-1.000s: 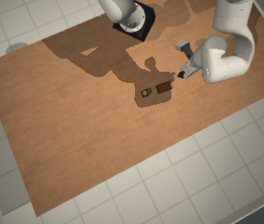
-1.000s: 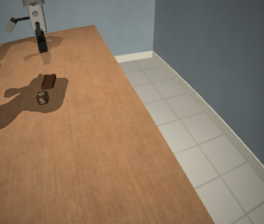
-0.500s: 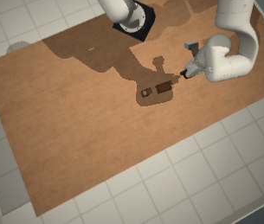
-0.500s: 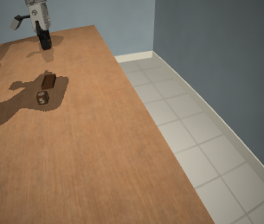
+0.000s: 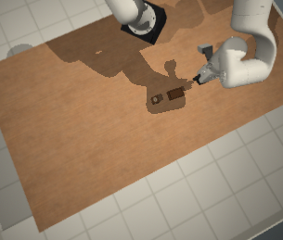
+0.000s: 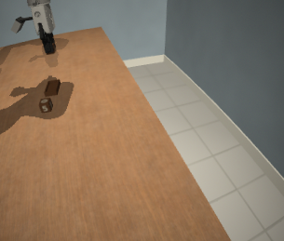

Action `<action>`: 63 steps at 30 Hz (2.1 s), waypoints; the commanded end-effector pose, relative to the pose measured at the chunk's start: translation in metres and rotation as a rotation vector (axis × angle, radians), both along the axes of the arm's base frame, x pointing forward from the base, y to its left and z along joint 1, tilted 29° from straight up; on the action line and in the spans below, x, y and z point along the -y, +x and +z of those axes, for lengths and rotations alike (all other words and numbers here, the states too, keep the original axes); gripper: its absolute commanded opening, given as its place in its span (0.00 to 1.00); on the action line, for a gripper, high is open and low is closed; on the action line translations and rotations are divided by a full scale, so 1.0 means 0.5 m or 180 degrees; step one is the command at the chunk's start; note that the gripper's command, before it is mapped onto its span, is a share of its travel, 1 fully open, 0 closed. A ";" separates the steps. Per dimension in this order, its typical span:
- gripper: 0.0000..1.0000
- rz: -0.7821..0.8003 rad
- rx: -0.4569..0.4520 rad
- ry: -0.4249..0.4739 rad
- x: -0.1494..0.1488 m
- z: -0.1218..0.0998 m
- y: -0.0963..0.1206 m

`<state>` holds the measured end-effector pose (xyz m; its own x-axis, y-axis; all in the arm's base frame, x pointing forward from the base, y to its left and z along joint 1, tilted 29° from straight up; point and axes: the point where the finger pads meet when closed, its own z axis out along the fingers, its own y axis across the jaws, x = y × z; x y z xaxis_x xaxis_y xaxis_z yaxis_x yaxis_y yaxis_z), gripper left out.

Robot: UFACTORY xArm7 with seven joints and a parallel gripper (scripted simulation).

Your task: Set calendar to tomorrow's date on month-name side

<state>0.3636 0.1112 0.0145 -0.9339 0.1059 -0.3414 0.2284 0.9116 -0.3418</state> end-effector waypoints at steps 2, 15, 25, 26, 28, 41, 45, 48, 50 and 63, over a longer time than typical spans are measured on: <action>0.29 0.0002 0.0004 0.0004 0.007 -0.018 0.007; 0.29 0.0002 0.0004 0.0004 0.047 -0.108 0.036; 0.29 0.0002 0.0004 0.0004 0.069 -0.159 0.052; 0.29 0.0002 0.0004 0.0004 0.069 -0.159 0.052; 0.29 0.0002 0.0004 0.0004 0.070 -0.160 0.052; 0.29 0.0002 0.0004 0.0004 0.071 -0.162 0.053; 0.29 0.0002 0.0004 0.0004 0.071 -0.162 0.053; 0.29 0.0002 0.0004 0.0004 0.071 -0.162 0.053; 0.29 0.0002 0.0004 0.0004 0.071 -0.162 0.053; 0.29 0.0002 0.0004 0.0004 0.071 -0.162 0.053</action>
